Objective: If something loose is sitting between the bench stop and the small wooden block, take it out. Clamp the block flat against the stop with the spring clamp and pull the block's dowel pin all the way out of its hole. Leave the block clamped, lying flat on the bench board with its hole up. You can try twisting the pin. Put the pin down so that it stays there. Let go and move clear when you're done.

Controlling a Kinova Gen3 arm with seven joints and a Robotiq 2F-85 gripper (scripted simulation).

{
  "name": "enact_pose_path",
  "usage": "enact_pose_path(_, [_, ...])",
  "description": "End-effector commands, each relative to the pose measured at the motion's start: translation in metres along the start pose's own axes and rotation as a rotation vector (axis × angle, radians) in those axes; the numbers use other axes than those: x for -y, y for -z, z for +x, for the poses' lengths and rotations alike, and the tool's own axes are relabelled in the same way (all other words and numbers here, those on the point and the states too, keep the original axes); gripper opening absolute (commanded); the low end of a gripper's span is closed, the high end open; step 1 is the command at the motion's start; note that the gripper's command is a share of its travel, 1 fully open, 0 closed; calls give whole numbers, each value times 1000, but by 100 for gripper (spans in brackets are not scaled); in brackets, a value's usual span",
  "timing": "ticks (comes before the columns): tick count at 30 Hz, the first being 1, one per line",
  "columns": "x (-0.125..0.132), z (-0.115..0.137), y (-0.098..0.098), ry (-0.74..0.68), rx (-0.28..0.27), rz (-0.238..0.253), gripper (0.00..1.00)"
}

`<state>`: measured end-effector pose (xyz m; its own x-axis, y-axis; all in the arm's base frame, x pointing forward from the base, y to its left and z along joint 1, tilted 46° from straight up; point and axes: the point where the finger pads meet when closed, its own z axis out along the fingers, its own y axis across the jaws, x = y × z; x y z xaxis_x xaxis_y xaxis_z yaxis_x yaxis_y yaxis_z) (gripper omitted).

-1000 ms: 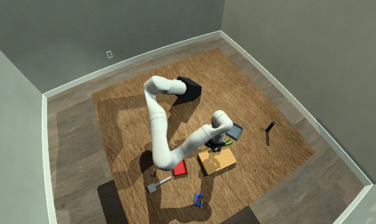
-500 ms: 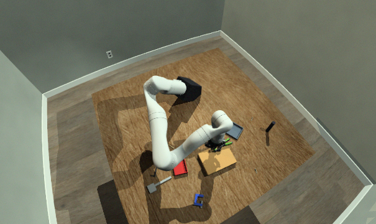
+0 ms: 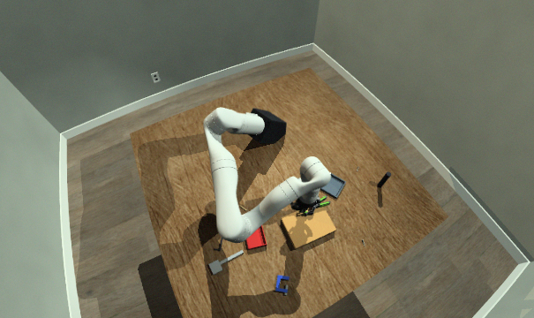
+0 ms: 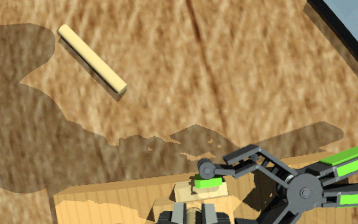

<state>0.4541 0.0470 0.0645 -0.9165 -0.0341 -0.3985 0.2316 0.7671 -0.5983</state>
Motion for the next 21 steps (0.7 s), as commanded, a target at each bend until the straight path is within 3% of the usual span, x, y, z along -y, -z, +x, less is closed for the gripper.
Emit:
enact_pose_path(1, [-1, -1, 1, 24, 2, -2, 10])
enact_pose_path(21, [-1, -1, 1, 157, 2, -2, 10])
